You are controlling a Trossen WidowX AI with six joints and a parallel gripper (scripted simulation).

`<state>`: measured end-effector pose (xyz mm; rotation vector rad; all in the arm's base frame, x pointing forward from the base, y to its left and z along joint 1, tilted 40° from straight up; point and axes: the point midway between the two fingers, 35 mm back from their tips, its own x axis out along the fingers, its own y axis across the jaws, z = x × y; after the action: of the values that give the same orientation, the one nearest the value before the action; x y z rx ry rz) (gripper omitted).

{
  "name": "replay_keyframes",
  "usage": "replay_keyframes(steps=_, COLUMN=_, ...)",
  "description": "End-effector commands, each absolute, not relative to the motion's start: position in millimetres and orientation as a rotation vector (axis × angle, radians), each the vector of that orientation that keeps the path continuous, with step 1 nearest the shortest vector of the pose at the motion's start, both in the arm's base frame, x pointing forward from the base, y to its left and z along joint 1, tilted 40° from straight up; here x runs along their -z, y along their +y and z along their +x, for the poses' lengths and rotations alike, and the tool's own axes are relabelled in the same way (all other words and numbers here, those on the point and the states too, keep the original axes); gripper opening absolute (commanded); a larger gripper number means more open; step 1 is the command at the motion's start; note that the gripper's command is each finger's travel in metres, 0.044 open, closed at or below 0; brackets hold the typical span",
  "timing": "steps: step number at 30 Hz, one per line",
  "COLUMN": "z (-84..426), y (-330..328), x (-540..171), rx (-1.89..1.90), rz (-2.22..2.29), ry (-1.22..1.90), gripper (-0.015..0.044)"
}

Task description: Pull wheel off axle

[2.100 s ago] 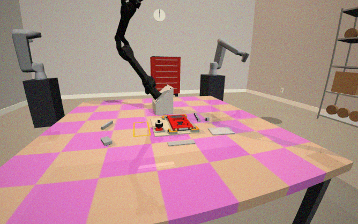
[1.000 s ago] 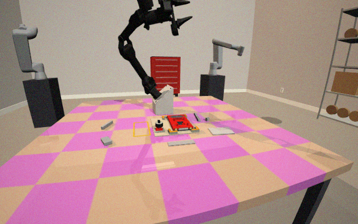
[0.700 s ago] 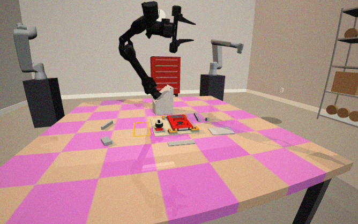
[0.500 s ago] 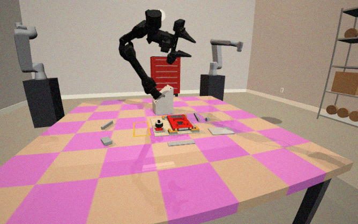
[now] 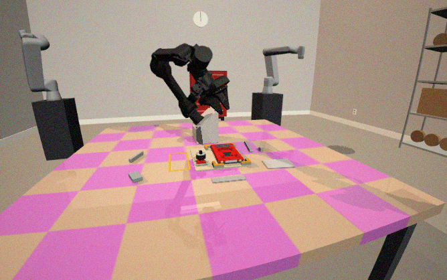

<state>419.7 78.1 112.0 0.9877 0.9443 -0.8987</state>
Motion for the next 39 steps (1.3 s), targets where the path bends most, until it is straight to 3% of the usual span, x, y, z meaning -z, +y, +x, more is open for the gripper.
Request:
replay_keyframes(steps=1, z=404.1, y=39.9, x=-93.7, rx=1.101, rz=0.939, ry=0.874, gripper=0.0300)
replay_keyframes(steps=12, z=358.7, y=-45.9, x=-75.7, rx=1.510, rz=0.746, ry=0.629, gripper=0.0300)
replay_keyframes(steps=26, z=359.6, y=-41.0, x=-66.3, rx=1.514, rz=0.743, ry=0.626, gripper=0.0300)
replay_keyframes(steps=39, z=356.5, y=-84.9, x=-14.1, rx=1.515, rz=0.741, ry=0.624, gripper=0.0300)
